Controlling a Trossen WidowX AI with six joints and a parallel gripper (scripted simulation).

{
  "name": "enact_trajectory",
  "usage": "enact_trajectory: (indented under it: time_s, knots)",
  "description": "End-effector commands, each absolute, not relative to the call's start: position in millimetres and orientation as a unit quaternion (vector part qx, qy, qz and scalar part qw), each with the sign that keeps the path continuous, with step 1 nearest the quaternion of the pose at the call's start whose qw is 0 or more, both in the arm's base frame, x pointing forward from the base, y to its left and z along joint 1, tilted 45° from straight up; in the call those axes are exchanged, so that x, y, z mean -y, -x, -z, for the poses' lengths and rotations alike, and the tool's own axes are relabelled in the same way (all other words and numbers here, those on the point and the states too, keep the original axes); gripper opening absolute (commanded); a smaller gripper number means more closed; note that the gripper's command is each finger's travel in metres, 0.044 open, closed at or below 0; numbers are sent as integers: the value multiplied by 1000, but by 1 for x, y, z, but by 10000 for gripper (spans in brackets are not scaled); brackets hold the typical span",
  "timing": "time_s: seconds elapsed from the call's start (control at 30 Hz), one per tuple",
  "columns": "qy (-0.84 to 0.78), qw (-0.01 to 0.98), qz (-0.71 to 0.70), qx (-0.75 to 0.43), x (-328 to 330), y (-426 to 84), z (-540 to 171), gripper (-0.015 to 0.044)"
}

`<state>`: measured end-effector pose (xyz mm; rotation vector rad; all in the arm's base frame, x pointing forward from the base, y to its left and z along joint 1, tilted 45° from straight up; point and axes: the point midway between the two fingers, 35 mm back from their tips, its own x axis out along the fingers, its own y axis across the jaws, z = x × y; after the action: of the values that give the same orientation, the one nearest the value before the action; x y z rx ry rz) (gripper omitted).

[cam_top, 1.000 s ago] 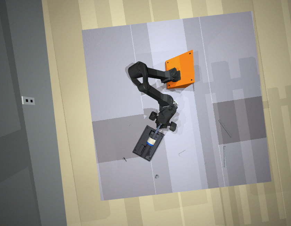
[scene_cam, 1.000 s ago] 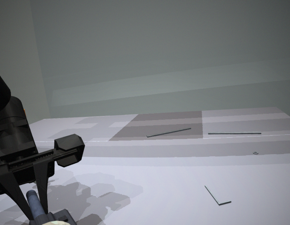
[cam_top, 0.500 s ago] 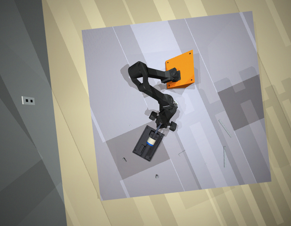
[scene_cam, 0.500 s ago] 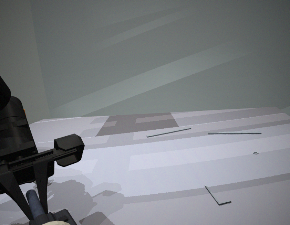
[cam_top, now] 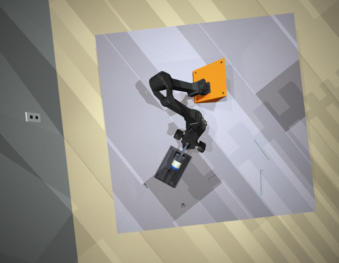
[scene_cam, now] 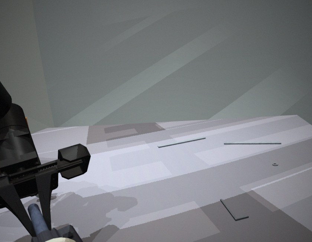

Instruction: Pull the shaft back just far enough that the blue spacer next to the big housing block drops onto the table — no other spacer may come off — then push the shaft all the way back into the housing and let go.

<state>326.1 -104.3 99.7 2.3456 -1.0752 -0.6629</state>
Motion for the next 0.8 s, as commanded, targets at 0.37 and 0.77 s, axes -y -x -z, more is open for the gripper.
enact_trajectory:
  time_s: [0.37, 0.77]
  knots:
    - [-856, 234, 241, 394, 104, -324, -99, 0]
    - [-856, 234, 241, 394, 103, -323, -99, 0]
